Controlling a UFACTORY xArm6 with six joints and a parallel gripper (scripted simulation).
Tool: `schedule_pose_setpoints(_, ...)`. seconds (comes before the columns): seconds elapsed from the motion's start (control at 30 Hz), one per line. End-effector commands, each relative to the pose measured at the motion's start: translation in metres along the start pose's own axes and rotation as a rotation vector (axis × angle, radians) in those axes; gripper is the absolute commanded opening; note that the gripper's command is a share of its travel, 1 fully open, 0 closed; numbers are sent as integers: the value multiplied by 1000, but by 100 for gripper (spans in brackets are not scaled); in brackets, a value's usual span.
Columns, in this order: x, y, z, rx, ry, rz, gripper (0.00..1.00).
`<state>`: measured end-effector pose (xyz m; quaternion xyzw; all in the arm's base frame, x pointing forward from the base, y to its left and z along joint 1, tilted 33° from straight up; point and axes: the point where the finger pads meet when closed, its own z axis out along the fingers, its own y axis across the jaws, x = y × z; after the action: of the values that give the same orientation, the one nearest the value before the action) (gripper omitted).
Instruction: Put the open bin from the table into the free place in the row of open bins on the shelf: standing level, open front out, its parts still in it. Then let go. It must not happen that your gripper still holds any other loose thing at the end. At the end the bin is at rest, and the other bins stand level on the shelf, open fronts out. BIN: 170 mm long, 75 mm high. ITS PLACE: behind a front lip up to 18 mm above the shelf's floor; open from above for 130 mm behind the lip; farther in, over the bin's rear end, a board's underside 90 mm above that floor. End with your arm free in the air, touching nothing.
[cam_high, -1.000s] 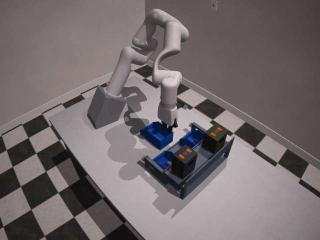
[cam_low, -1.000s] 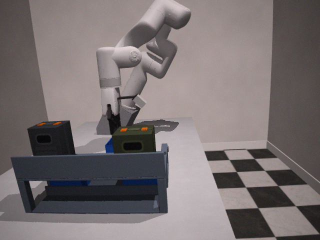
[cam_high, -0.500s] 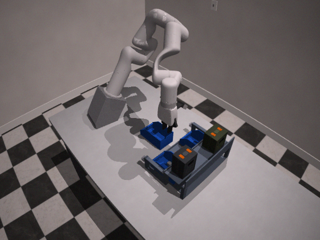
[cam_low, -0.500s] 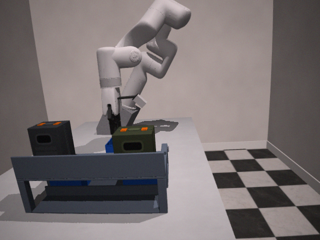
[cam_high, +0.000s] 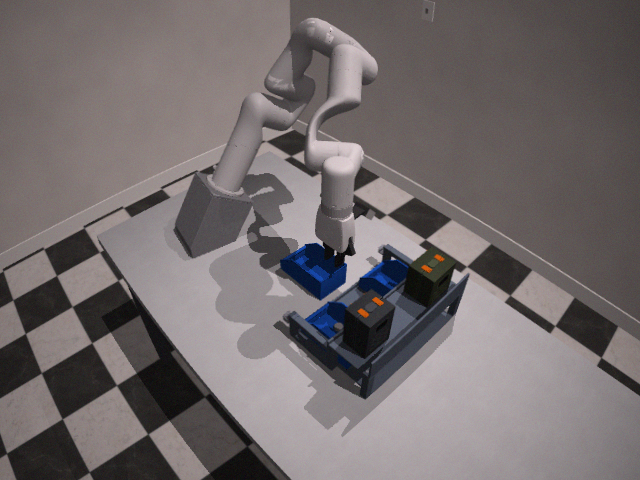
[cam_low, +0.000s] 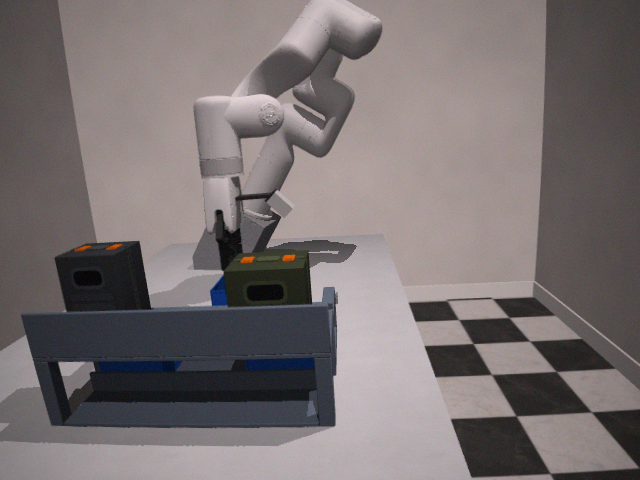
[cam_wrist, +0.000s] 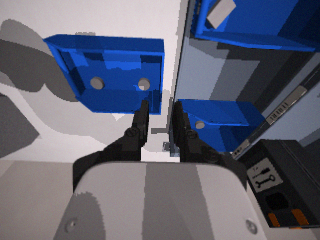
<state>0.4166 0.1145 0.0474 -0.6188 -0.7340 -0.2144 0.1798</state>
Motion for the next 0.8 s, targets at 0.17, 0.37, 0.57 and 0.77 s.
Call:
schedule_pose_setpoints(0.17, 0, 1, 6, -3, 0, -1, 33)
schedule_pose_setpoints(0.37, 0, 1, 6, -3, 0, -1, 33)
schedule_pose_setpoints(0.57, 0, 1, 15, -3, 0, -1, 33)
schedule_pose_setpoints(0.77, 0, 1, 15, -3, 0, -1, 33)
